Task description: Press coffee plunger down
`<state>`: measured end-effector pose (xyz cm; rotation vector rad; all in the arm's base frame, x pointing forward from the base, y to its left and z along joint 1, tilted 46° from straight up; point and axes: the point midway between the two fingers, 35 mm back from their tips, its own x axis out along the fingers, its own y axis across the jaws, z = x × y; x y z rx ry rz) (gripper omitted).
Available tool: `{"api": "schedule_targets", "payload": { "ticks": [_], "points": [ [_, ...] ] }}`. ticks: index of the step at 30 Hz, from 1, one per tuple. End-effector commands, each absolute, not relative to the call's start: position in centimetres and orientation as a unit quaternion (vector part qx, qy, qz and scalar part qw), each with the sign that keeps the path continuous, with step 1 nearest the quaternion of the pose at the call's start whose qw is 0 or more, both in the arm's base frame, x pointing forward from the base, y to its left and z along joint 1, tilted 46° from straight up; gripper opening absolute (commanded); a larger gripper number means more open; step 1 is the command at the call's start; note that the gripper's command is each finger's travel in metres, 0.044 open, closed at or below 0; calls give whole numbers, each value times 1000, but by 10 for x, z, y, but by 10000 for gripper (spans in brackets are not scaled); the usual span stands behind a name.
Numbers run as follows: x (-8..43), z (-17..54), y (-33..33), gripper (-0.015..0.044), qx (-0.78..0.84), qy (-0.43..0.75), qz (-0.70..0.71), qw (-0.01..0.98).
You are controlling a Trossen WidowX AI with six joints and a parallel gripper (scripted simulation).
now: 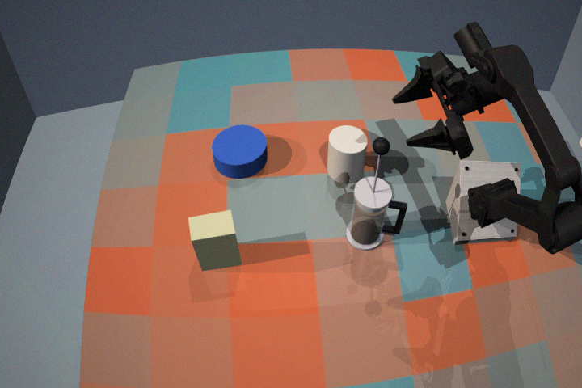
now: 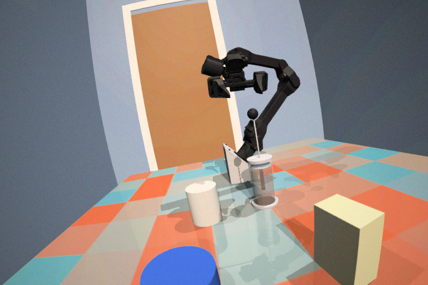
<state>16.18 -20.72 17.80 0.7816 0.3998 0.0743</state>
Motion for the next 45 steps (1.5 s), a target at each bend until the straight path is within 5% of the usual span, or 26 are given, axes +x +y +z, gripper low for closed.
{"api": "schedule_targets", "payload": {
  "ticks": [1,35,45],
  "points": [
    [164,156,-183,440,389,186,36,901],
    [202,143,-174,440,389,185,36,902],
    [202,143,-174,177,389,185,36,902]
  ]
}}
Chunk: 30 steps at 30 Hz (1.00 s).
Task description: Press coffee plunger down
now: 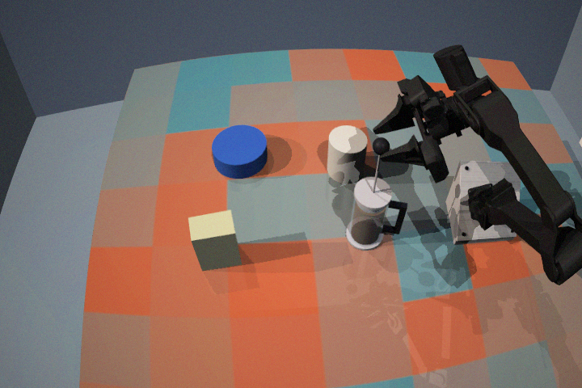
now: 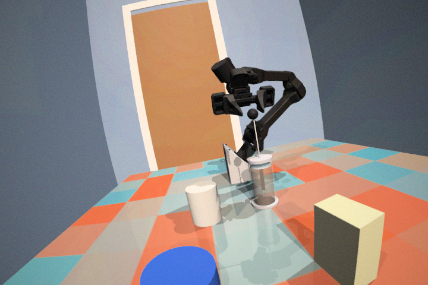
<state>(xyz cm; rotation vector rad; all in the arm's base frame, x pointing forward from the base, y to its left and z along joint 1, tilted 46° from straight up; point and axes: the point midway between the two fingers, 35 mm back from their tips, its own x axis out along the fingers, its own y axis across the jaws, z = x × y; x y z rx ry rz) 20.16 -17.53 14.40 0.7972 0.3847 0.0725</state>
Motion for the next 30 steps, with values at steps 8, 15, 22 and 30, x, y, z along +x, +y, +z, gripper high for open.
{"api": "schedule_targets", "payload": {
  "ticks": [8,15,22,30],
  "points": [
    [202,143,-174,117,389,185,36,902],
    [202,143,-174,117,389,185,36,902],
    [205,135,-169,117,389,188,36,901],
    [208,125,-161,117,388,191,36,901]
  ]
}}
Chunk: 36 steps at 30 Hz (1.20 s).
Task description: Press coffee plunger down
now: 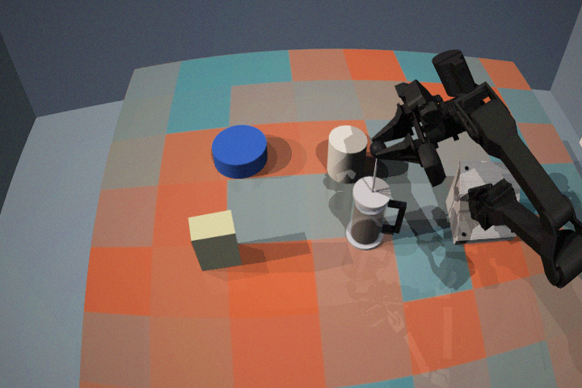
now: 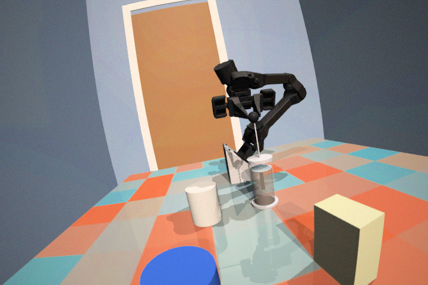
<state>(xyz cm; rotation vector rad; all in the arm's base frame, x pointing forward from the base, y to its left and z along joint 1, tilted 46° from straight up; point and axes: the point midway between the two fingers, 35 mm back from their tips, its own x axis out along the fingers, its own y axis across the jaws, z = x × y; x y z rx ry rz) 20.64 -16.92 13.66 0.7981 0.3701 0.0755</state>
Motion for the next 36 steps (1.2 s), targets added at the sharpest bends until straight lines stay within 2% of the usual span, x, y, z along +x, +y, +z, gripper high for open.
{"api": "schedule_targets", "payload": {
  "ticks": [1,36],
  "points": [
    [208,123,-160,117,388,191,36,901],
    [223,83,-122,117,388,189,35,901]
  ]
}}
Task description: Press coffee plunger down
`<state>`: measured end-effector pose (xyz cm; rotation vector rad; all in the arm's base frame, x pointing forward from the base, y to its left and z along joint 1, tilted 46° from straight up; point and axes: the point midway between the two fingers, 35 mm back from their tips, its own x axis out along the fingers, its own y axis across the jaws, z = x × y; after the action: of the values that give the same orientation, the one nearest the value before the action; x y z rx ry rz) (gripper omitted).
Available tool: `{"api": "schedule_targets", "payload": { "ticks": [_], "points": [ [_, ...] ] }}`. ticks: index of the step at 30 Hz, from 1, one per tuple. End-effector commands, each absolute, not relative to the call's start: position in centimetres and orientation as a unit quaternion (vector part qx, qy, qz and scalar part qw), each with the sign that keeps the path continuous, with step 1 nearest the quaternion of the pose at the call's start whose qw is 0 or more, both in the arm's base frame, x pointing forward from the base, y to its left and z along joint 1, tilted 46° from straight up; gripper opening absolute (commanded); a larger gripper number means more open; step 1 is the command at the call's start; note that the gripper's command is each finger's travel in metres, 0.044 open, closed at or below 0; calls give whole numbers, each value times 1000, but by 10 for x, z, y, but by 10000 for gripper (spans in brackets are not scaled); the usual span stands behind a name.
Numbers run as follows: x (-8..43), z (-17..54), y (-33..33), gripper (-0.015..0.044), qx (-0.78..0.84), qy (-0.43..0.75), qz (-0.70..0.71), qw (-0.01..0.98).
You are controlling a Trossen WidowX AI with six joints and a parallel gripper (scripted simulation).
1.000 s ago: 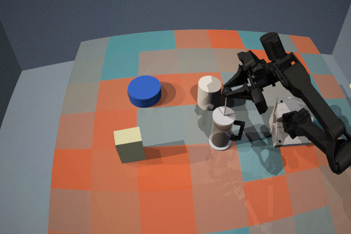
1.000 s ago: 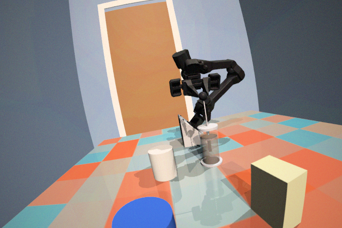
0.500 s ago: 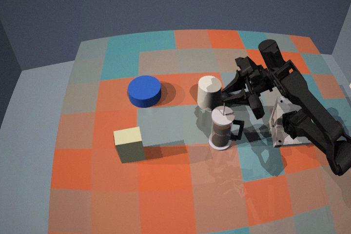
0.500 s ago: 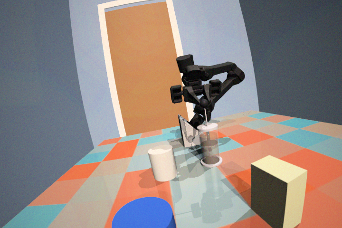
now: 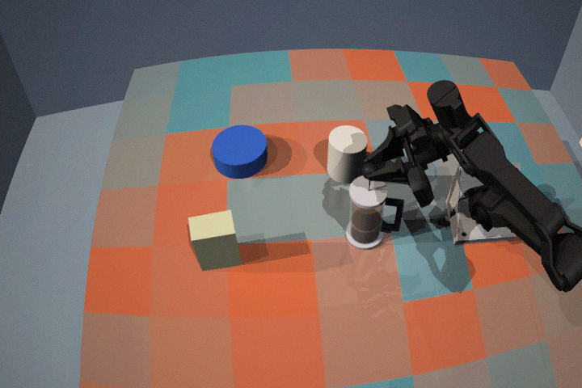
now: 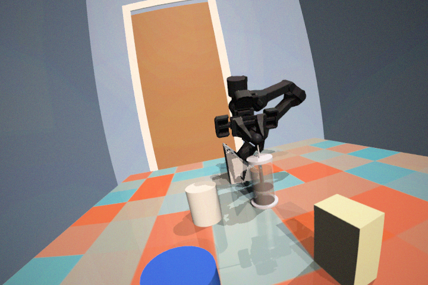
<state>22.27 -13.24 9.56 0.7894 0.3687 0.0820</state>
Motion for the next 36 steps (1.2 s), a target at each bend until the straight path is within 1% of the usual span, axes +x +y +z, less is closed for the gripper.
{"api": "schedule_targets", "payload": {
  "ticks": [1,9,36],
  "points": [
    [223,82,-121,117,388,188,35,901],
    [228,78,-114,117,390,184,36,902],
    [233,82,-119,117,383,178,35,906]
  ]
}}
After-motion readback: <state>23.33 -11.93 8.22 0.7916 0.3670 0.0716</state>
